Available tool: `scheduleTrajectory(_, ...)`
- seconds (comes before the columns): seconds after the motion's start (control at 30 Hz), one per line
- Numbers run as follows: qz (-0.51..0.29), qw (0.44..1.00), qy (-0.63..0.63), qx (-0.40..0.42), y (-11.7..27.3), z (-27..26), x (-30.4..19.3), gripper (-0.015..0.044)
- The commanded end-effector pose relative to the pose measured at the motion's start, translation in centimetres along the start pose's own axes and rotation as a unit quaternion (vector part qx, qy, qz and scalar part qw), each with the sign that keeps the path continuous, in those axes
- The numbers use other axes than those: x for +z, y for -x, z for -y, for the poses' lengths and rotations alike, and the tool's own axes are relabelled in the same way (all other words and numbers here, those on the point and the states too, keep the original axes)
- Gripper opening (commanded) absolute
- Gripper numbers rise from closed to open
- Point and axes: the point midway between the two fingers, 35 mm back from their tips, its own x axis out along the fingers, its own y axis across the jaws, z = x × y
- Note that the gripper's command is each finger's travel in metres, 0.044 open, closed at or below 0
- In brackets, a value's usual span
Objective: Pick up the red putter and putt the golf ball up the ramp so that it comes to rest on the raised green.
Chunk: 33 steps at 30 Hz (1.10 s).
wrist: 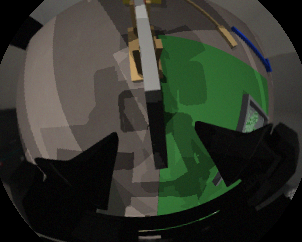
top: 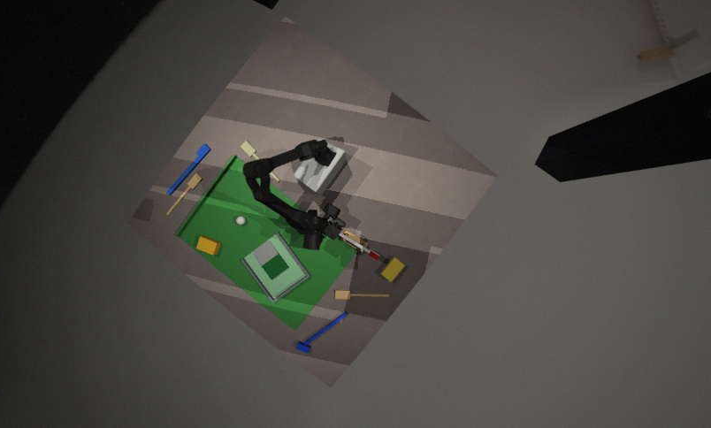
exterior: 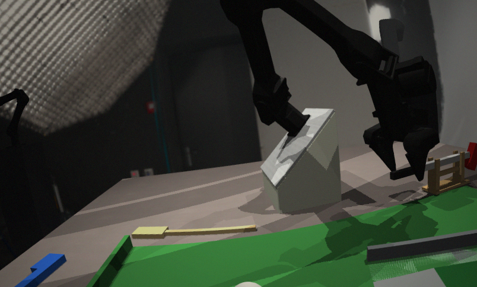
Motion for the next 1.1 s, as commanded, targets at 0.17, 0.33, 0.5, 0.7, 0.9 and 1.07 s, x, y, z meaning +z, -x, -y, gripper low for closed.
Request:
scheduleTrajectory(0.17,-0.002,1.0,0.003,0.0,-0.9,-0.2,-0.3,0.044)
scheduleTrajectory(0.33,-0.003,1.0,0.003,0.0,-1.7,-0.2,-0.6,0.044)
scheduleTrajectory(0.5,-0.003,1.0,0.003,0.0,-2.5,-0.2,-0.8,0.044)
scheduleTrajectory(0.7,0.0,1.0,0.0,-0.001,-2.3,0.0,-0.7,0.0414)
scheduleTrajectory(0.9,0.0,1.0,0.0,-0.001,-2.3,0.0,-0.7,0.0256)
scheduleTrajectory(1.07,0.0,1.0,0.0,-0.001,-2.3,0.0,-0.7,0.0125)
